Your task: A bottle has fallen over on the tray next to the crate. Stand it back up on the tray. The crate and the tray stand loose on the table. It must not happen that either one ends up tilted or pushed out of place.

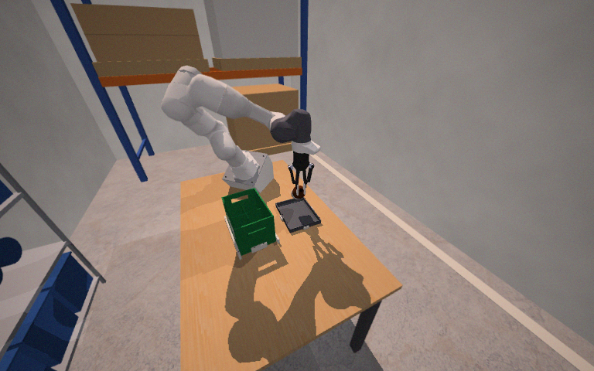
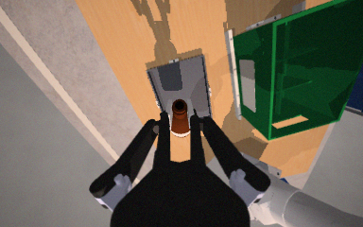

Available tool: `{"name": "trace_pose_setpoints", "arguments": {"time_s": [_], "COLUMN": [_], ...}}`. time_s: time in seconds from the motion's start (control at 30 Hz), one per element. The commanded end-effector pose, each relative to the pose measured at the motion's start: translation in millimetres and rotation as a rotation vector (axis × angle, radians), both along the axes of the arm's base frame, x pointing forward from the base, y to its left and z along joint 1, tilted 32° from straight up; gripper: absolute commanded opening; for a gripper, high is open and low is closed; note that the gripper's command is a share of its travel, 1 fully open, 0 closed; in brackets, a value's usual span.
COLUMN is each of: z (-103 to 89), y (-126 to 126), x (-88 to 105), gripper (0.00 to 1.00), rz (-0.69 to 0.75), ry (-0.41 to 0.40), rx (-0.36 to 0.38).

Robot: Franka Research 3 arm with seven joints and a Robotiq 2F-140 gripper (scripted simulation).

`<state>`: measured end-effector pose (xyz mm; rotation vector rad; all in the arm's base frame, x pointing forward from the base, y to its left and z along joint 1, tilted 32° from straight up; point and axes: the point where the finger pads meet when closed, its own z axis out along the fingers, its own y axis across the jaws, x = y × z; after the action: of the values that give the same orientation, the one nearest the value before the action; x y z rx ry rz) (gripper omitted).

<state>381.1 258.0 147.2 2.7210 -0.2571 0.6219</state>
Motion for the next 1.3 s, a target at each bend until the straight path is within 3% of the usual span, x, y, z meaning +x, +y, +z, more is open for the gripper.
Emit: {"name": "trace_pose_setpoints", "arguments": {"time_s": [0.0,0.37,1.27], "z": [0.8,0.8,0.8], "y": [1.7,1.7,1.7], "x": [0.0,0.0,0.0], "gripper": [0.00,0.00,0.00], "rz": [-0.002,-0.015,-0.224], "ry": [-0.004,-0.009,-0.098], "rx": [0.006,0.012,0.107]}}
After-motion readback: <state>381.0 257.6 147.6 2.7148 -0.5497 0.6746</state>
